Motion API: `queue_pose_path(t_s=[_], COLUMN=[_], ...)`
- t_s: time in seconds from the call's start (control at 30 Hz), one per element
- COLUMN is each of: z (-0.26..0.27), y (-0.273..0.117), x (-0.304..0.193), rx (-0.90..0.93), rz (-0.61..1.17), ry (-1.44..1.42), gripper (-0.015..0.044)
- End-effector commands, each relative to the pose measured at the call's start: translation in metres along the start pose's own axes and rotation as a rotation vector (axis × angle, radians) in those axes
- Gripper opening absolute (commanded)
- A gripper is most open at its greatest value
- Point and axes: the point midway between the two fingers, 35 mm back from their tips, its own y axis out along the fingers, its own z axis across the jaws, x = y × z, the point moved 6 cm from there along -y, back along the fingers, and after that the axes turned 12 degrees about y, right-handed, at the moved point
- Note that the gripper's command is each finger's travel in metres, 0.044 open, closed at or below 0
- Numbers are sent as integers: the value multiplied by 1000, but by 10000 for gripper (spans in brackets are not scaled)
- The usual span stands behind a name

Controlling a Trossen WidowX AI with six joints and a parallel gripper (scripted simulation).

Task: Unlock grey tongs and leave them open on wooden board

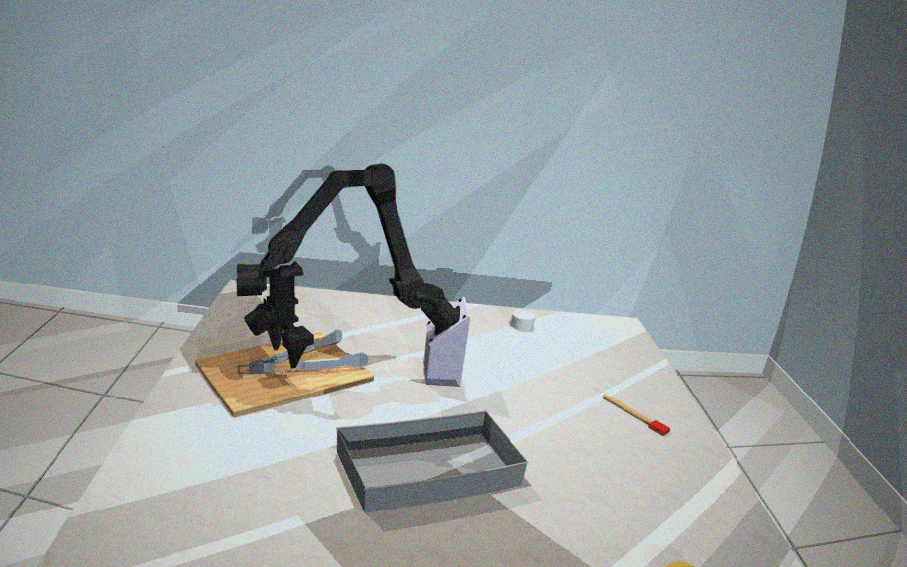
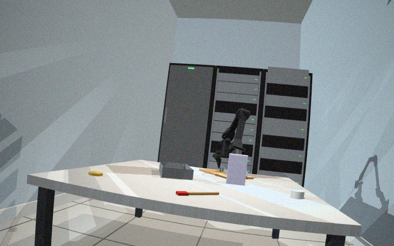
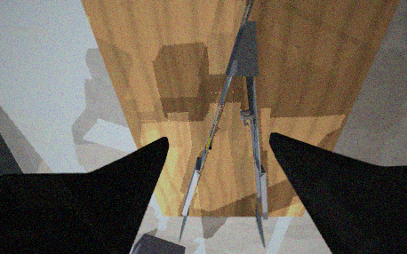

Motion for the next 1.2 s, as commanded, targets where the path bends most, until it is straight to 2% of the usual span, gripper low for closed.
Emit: queue_pose_path(t_s=[0.0,0.43,0.57,0.77,1.17], z=[27,126,129,124,124], y=[-9,-74,-80,-112,-112], x=[-1,-32,-34,-35,-35], rx=[17,6,5,12,12], rz=[20,-10,-19,-8,-8], ry=[7,-8,-11,-22,-22], gripper=[440,440,440,440,440])
